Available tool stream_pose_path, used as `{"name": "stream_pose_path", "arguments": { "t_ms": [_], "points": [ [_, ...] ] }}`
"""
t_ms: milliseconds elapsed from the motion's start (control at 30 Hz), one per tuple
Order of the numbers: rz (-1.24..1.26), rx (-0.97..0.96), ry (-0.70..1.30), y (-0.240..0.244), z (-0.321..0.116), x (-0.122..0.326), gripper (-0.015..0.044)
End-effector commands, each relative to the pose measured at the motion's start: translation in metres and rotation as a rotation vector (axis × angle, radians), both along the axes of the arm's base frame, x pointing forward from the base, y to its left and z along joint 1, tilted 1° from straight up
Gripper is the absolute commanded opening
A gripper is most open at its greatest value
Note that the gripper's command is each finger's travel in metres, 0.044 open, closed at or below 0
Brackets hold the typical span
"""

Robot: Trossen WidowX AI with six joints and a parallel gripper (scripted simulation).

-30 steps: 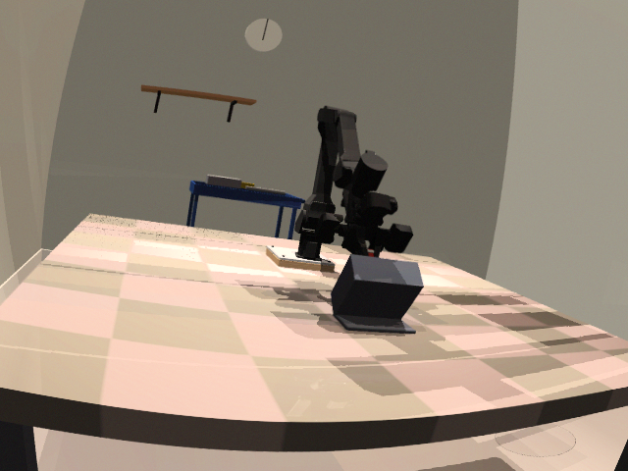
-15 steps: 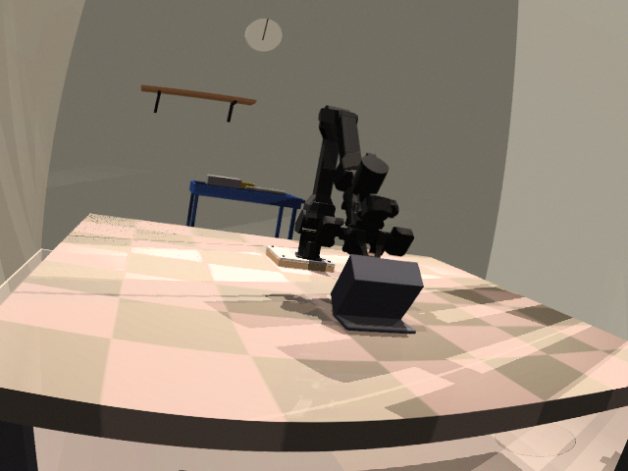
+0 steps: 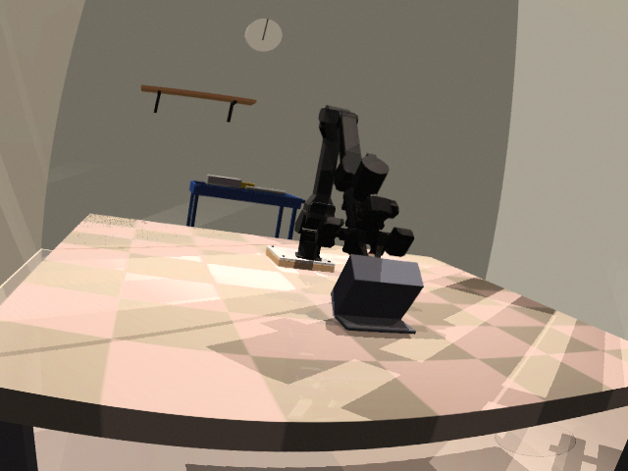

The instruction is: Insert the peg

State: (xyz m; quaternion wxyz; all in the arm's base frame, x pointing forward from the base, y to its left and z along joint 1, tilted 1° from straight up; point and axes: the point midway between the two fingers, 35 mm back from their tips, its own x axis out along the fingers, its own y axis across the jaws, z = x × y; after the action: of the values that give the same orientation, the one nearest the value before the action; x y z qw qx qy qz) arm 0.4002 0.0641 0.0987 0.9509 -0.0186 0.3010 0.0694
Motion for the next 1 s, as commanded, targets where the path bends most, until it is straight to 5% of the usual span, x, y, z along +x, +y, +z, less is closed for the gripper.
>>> {"name": "stream_pose_path", "arguments": {
  "t_ms": [0,433,967],
  "points": [
    [0.000,0.000,0.000,0.000,0.000,0.000,0.0105],
    [0.000,0.000,0.000,0.000,0.002,-0.002,0.0440],
    [0.000,0.000,0.001,-0.002,0.014,-0.014,0.0440]
  ]
}}
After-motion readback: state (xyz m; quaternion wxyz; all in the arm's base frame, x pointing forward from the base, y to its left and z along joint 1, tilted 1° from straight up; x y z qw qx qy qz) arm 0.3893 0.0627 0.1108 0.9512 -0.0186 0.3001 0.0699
